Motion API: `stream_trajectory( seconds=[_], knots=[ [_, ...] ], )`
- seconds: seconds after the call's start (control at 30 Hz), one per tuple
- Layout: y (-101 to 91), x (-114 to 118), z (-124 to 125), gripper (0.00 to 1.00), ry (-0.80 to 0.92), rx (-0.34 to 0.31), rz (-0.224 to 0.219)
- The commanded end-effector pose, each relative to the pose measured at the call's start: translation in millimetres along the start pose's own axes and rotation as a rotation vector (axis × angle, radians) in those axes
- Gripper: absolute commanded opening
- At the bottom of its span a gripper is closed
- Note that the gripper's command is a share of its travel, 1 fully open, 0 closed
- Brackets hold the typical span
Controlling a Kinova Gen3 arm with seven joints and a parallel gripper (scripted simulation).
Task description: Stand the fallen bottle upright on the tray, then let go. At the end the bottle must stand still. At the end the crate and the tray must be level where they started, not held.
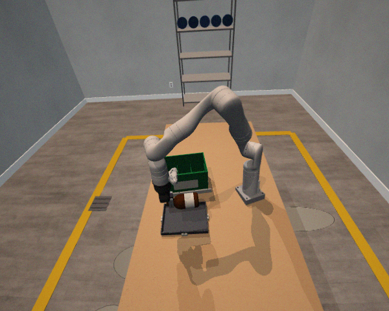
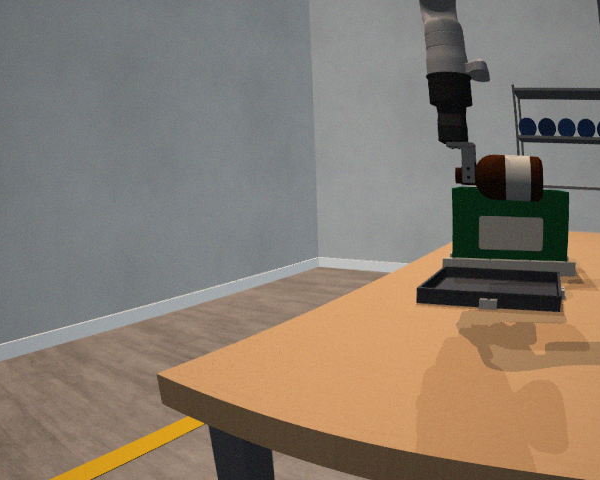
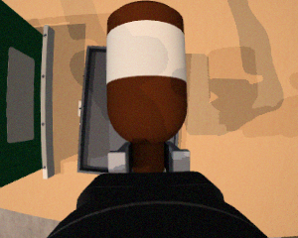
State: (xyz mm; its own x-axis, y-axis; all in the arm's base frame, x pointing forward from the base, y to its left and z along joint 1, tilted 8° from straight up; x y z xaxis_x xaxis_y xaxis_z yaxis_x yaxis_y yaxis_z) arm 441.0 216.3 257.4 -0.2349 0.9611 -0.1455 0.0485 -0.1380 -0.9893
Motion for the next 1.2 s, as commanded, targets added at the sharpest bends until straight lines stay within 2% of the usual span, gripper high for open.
stream_trajectory(
  seconds=[0.0, 0.37, 1.17],
  knots=[
    [0.3, 1.8, 2.4, 0.00, 0.013, 0.007, -0.002],
    [0.5, 1.7, 2.7, 0.00, 0.029, 0.008, -0.002],
    [1.0, 1.7, 2.6, 0.00, 0.270, 0.009, -0.001]
  ],
)
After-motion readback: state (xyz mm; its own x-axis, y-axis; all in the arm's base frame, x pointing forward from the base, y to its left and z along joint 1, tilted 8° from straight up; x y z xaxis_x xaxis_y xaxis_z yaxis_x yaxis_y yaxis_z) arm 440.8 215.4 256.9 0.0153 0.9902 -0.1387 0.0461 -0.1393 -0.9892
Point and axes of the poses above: the point where the finger pads meet when closed, its own y axis out along the fingers, its own x axis across the jaws, z = x × y, the point moved 9 cm from there along -y, back along the fingers, and after that the axes turned 10 degrees about -y, right-handed, at the moved point
